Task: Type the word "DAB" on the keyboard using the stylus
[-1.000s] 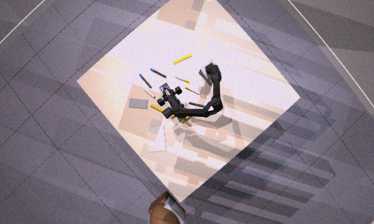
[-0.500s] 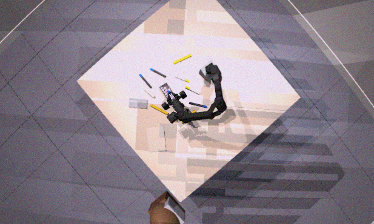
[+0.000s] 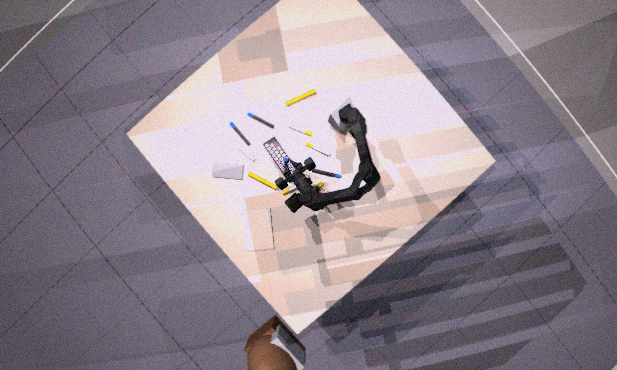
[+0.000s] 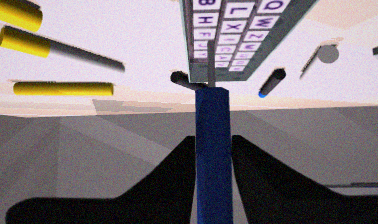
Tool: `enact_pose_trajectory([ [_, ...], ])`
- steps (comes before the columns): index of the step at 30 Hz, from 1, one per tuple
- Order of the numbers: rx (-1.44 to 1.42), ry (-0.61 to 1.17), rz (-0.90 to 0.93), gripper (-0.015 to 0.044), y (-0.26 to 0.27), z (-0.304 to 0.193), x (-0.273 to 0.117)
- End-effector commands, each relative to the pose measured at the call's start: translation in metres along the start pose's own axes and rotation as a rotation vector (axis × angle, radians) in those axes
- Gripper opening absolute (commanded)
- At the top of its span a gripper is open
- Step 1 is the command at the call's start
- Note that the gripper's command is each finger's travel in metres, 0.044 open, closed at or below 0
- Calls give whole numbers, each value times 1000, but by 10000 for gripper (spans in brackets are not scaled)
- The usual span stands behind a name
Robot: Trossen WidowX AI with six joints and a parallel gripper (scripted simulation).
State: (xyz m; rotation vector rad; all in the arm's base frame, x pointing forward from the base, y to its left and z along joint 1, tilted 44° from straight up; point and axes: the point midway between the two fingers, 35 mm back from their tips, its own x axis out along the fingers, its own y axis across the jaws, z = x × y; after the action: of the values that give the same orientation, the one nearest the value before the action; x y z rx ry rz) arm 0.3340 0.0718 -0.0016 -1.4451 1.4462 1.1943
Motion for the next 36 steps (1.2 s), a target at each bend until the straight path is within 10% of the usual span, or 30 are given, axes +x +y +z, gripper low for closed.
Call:
enact_pose_trajectory([
  [1, 0, 0, 7, 0, 2, 6, 5],
  [7, 0, 0, 7, 79, 2, 8, 6],
  [36, -1, 0, 7, 81, 2, 18, 12],
])
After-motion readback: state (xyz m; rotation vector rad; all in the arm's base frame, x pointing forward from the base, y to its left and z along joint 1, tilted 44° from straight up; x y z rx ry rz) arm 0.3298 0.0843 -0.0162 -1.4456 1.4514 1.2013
